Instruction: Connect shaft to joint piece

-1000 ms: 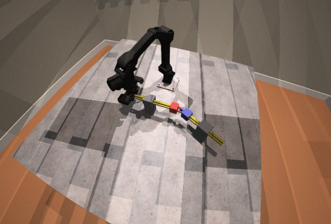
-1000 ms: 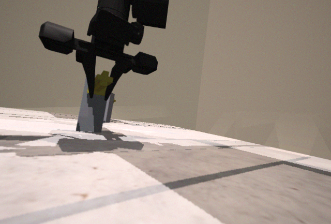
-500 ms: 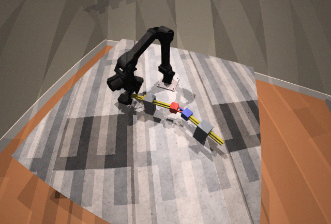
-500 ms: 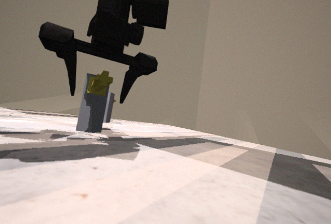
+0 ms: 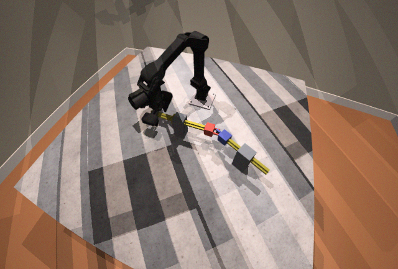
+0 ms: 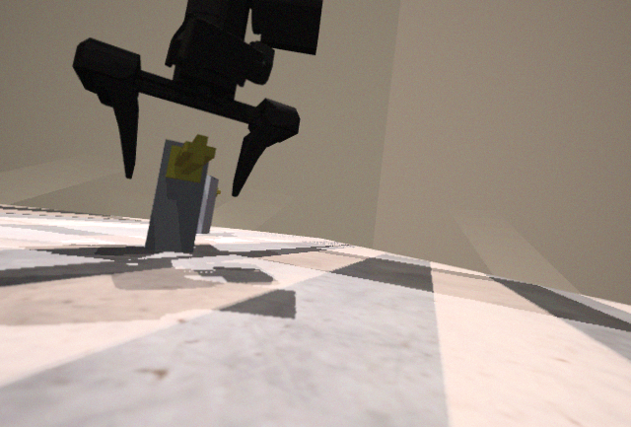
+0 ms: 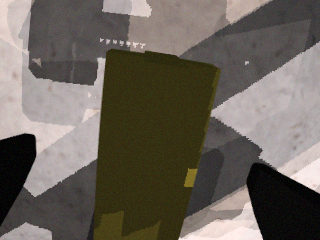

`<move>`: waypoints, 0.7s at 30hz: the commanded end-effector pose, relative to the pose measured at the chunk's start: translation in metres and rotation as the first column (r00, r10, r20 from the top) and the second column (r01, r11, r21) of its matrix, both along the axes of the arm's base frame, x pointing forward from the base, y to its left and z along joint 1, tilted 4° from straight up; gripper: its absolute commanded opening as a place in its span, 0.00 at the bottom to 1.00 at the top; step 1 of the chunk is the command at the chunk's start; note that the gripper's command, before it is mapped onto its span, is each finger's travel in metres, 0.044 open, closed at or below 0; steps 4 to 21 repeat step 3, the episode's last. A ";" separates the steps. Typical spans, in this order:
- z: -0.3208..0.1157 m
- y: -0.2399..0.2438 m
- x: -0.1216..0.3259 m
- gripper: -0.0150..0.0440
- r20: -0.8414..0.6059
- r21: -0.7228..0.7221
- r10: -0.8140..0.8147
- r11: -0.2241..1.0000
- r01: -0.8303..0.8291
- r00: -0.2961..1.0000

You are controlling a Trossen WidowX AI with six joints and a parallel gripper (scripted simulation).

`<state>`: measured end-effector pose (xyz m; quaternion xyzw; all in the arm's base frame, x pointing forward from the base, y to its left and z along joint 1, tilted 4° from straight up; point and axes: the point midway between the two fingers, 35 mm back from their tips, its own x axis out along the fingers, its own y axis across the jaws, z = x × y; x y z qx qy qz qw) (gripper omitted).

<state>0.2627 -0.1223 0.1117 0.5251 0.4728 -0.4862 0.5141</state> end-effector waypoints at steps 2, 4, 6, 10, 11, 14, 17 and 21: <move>0.026 -0.001 -0.001 1.00 0.012 0.011 0.003 1.000 -0.003 1.000; 0.026 -0.001 -0.001 1.00 0.012 0.011 0.003 1.000 -0.003 1.000; 0.026 -0.001 -0.001 1.00 0.012 0.011 0.003 1.000 -0.003 1.000; 0.026 -0.001 -0.001 1.00 0.012 0.011 0.003 1.000 -0.003 1.000; 0.026 -0.001 -0.001 1.00 0.012 0.011 0.003 1.000 -0.003 1.000; 0.026 -0.001 -0.001 1.00 0.012 0.011 0.003 1.000 -0.003 1.000; 0.026 -0.001 -0.001 1.00 0.012 0.011 0.003 1.000 -0.003 1.000; 0.026 -0.001 -0.001 1.00 0.012 0.011 0.003 1.000 -0.003 1.000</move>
